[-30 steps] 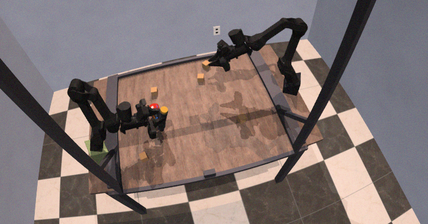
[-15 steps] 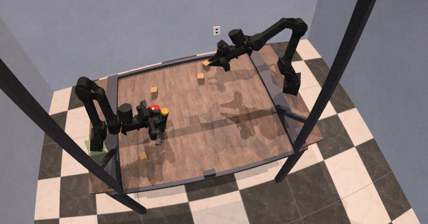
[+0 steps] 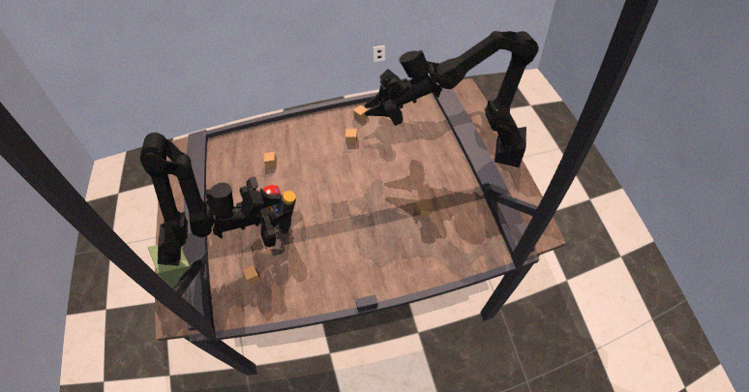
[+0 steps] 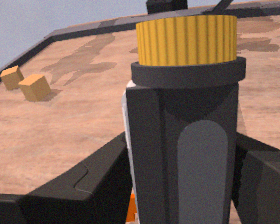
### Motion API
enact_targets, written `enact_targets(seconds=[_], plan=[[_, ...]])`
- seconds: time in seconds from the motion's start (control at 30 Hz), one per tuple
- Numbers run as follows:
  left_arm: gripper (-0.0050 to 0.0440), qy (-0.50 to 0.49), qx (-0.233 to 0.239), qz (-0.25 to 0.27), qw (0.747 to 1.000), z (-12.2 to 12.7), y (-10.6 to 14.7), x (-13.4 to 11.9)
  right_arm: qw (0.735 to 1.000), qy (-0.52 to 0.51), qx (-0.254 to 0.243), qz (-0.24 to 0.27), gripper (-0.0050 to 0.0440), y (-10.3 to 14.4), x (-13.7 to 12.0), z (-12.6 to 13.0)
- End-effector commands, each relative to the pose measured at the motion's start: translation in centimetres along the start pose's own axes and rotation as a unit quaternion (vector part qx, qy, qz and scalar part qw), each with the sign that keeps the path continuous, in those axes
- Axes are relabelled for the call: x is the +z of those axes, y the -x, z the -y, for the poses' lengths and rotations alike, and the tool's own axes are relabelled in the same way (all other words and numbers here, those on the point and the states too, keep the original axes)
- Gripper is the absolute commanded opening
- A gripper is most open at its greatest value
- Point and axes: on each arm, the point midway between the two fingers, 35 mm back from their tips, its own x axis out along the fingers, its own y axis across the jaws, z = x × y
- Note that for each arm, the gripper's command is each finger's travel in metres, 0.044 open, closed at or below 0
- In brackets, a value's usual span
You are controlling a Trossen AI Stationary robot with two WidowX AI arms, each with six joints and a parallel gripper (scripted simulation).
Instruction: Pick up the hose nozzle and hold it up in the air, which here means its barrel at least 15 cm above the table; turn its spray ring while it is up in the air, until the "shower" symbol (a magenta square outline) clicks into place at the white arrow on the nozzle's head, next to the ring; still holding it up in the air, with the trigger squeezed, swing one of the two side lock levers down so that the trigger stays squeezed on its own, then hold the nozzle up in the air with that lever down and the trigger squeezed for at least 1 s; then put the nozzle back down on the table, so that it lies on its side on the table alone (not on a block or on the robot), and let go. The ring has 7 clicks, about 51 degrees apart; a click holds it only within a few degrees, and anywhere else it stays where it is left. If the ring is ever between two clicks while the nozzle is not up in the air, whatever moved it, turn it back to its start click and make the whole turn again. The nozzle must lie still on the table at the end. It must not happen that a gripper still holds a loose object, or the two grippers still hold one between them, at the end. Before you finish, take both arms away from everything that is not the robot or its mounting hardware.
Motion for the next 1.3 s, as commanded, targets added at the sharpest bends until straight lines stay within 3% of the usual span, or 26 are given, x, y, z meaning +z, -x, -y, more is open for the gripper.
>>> enact_targets(seconds=[0.0, 0.8, 1.27], plan=[[0.017, 0.004, 0.002, 0.013, 1.0, -0.1, -0.8, 0.9, 1.0, -0.002, -0.002, 0.01, 0.0173, 0.2, 0.7, 0.1], [0.017, 0.005, 0.0, 0.009, 1.0, 0.0, -3.1, 1.1, 1.0, -0.002, -0.002, 0.01, 0.0173, 0.2, 0.7, 0.1], [0.017, 0.008, 0.0, -0.082, 0.997, -0.1, -5.0, 1.5, 1.0, -0.002, -0.002, 0.01, 0.0173, 0.2, 0.7, 0.1]])
